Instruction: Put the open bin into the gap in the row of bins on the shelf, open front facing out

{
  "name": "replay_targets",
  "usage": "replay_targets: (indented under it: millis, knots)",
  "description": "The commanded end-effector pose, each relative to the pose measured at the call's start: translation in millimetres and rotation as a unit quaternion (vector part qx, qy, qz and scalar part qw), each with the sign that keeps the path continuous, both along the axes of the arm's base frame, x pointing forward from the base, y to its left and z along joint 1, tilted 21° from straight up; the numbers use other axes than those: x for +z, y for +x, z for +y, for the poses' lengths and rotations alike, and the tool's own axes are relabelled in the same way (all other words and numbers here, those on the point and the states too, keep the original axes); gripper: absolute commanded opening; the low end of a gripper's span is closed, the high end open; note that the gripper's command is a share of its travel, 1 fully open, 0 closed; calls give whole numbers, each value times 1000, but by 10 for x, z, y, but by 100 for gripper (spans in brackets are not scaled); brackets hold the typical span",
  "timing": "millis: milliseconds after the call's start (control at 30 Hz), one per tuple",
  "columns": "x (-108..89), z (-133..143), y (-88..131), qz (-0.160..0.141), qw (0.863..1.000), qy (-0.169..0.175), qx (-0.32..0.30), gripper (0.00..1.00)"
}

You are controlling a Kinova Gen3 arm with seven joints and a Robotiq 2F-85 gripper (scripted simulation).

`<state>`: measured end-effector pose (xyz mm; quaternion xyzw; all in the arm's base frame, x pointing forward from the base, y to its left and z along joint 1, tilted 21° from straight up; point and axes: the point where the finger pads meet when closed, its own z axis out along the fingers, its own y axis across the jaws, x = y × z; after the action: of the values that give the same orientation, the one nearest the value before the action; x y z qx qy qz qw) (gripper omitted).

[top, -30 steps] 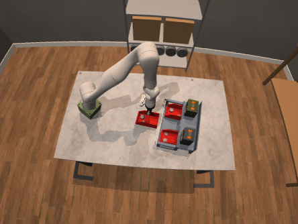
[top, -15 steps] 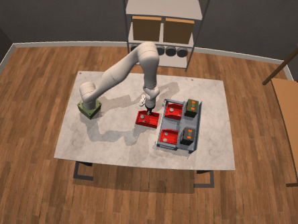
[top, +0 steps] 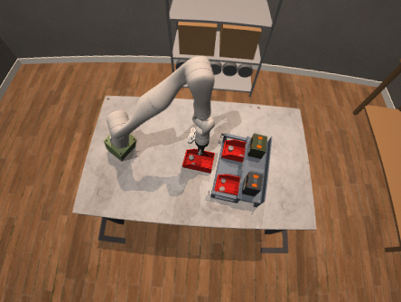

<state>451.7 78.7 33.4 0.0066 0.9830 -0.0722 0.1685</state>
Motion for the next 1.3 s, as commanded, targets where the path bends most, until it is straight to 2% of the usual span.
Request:
replay_targets:
  millis: [0,667,833,1233,1267]
  knots:
    - [6,3,3,-1,1000,0,0,35]
    - [6,3,3,-1,1000,0,0,35]
    - [379,61,-129,0,1000,2,-4,35]
    - [379,61,-129,0,1000,2,-4,35]
    - [469,86,-154,-1,1000,2,-2,35]
